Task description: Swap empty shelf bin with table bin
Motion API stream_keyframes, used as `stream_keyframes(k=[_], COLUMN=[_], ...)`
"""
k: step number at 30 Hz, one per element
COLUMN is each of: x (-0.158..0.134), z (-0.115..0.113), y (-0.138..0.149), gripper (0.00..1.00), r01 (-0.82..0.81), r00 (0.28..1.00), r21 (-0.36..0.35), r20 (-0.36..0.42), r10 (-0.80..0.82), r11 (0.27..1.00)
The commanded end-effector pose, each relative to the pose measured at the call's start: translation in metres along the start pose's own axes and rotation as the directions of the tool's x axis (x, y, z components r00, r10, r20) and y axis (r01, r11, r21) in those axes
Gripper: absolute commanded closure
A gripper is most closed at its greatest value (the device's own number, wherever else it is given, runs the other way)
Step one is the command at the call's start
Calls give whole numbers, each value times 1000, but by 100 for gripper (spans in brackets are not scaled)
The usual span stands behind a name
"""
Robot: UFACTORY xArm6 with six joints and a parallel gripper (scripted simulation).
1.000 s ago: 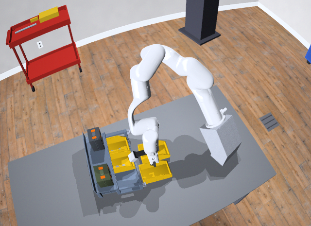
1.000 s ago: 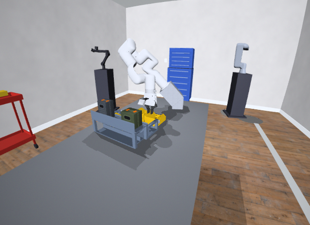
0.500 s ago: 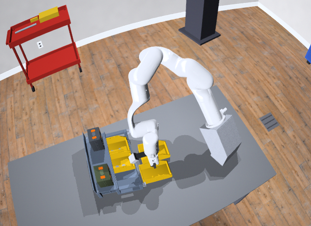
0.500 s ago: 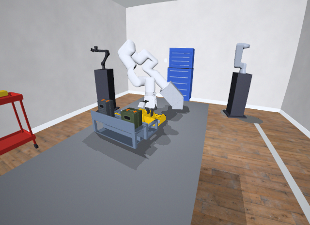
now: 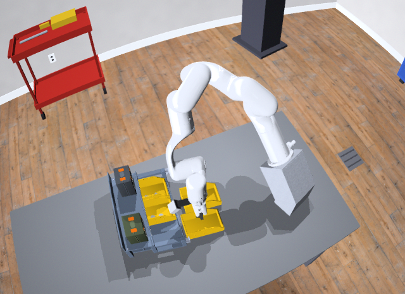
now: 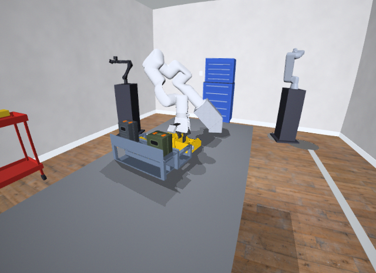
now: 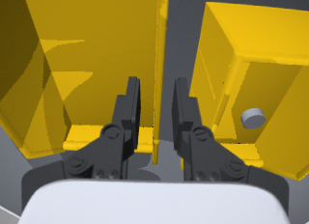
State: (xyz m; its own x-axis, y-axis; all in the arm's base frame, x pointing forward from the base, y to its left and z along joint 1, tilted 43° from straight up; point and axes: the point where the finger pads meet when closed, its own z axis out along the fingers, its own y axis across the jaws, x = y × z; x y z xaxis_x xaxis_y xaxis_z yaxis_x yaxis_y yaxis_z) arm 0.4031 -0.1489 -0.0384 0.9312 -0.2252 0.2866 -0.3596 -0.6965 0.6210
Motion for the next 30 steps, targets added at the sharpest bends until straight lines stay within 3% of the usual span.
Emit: stream_keyframes(k=[1, 11, 12, 30], x=[1, 1, 1, 1], z=[-1, -1, -1, -1], y=[0, 0, 0, 0], gripper=[74, 74, 100, 100], r01=[0, 0, 0, 0], r00=[1000, 1000, 1000, 1000], r21=[1, 1, 1, 1], r20=[-2, -2, -2, -2], r10=[0, 0, 0, 0], r11=[1000, 1000, 1000, 1000])
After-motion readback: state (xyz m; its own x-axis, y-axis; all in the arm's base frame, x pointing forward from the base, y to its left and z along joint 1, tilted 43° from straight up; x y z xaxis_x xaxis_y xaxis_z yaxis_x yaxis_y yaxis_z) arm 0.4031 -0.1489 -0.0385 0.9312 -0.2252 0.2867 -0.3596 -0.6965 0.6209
